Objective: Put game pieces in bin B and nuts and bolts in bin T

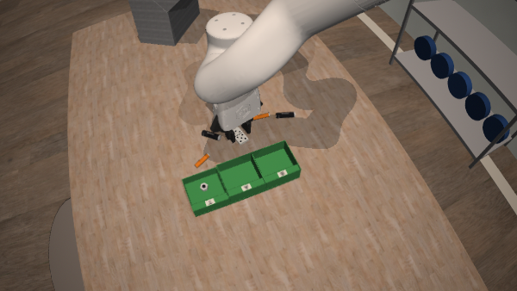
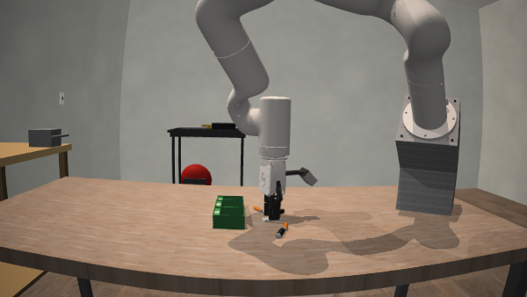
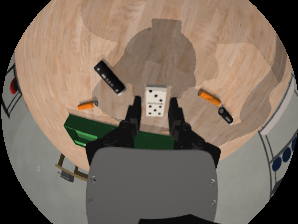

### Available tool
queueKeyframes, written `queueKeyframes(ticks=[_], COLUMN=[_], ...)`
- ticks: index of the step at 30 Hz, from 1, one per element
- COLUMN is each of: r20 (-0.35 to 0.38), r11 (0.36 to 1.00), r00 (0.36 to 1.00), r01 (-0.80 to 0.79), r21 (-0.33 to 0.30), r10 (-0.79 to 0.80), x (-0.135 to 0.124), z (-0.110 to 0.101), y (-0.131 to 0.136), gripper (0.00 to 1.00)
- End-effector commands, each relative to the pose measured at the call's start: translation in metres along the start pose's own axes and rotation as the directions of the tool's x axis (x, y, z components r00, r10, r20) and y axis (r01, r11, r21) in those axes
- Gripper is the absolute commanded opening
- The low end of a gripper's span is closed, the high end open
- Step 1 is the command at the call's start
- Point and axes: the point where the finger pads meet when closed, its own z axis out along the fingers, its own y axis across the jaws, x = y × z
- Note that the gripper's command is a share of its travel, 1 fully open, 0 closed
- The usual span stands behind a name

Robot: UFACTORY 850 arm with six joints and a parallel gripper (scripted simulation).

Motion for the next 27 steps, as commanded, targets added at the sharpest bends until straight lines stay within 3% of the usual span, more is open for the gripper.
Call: queueKeyframes(ticks=[1, 16, 17, 27], r20=[0.001, 0.001, 0.001, 0.001], r11=[1.0, 1.0, 1.0, 1.0], r00=[1.0, 1.0, 1.0, 1.0], r01=[0.0, 0.0, 0.0, 0.0], r21=[0.0, 0.0, 0.0, 0.0], r10=[0.0, 0.0, 0.0, 0.0], x=[-0.0002, -0.0002, -0.0002, -0.0001], z=[0.0051, 0.0064, 0.0064, 0.0065], y=[-0.0002, -0.0001, -0.0001, -0.0001], gripper=[0.41, 0.41, 0.0, 0.0])
